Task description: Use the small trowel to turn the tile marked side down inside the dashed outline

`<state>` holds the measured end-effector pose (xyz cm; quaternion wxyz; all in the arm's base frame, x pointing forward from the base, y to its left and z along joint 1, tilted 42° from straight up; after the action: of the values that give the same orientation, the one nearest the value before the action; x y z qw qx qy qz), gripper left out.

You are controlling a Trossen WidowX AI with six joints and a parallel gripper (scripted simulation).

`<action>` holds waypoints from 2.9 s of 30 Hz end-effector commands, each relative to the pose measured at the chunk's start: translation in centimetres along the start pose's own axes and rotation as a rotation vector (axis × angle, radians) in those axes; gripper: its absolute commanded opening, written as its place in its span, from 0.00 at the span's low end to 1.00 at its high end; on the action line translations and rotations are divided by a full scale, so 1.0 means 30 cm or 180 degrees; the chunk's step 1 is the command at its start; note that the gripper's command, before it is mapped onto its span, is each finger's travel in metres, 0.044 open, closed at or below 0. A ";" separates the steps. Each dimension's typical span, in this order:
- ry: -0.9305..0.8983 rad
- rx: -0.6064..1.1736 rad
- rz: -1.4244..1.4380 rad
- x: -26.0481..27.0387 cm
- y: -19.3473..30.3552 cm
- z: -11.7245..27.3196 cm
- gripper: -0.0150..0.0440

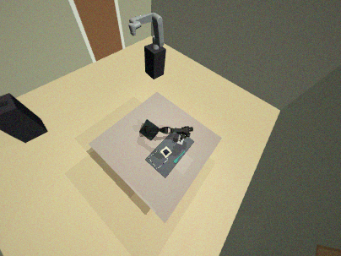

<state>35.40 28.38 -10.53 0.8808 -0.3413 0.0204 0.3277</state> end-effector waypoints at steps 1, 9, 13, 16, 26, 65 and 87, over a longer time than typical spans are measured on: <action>-0.0026 -0.0009 0.0028 -0.004 -0.001 0.030 0.71; -0.0134 0.0013 0.0031 -0.020 -0.002 0.143 0.71; -0.0202 0.0000 0.0065 -0.021 0.005 0.177 0.76; -0.0213 0.0002 0.0075 -0.022 0.005 0.184 0.76; -0.0462 -0.0025 0.0927 -0.001 0.019 0.166 0.76; -0.1235 -0.0874 0.4231 0.006 0.044 0.106 0.76; -0.1264 -0.1889 0.6155 -0.053 0.059 0.075 0.76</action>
<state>33.11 30.06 -9.37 0.1374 -0.3216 0.0542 0.9353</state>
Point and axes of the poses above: the point midway between the two fingers, 35 mm back from their tips, its own z axis back along the fingers, its own x axis across the jaws, y = z × x, the point moved 3 cm from there along z, back along the fingers, and after that the axes turned 8 degrees about z, right-handed, at the moved point
